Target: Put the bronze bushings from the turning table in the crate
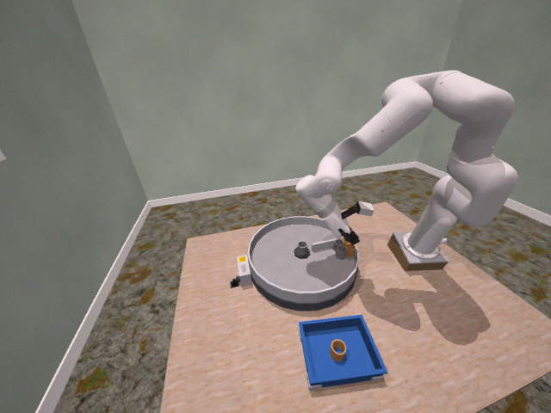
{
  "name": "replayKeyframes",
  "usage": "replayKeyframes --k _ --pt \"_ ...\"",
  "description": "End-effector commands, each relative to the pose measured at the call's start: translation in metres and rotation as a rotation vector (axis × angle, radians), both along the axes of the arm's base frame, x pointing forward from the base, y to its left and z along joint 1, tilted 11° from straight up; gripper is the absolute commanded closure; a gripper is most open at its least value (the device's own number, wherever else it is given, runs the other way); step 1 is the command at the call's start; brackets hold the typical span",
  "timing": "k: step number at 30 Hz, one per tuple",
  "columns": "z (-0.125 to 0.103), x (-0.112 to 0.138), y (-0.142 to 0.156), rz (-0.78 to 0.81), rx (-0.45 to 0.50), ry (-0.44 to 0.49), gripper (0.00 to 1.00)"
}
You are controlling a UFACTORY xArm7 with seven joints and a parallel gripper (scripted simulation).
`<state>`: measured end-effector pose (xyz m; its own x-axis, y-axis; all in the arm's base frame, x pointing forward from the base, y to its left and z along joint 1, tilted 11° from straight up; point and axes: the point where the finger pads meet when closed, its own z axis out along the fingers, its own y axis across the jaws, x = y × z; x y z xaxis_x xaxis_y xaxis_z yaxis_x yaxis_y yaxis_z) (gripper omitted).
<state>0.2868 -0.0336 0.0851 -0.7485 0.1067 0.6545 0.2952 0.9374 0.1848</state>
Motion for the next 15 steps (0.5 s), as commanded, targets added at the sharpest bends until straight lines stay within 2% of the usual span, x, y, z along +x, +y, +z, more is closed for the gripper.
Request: replayKeyframes --k 1,15 --pt "0.0008 0.0002 -0.0008 -0.002 -0.001 -0.004 0.9" --pt "0.0007 -0.001 -0.0012 -0.003 -0.002 -0.004 0.9"
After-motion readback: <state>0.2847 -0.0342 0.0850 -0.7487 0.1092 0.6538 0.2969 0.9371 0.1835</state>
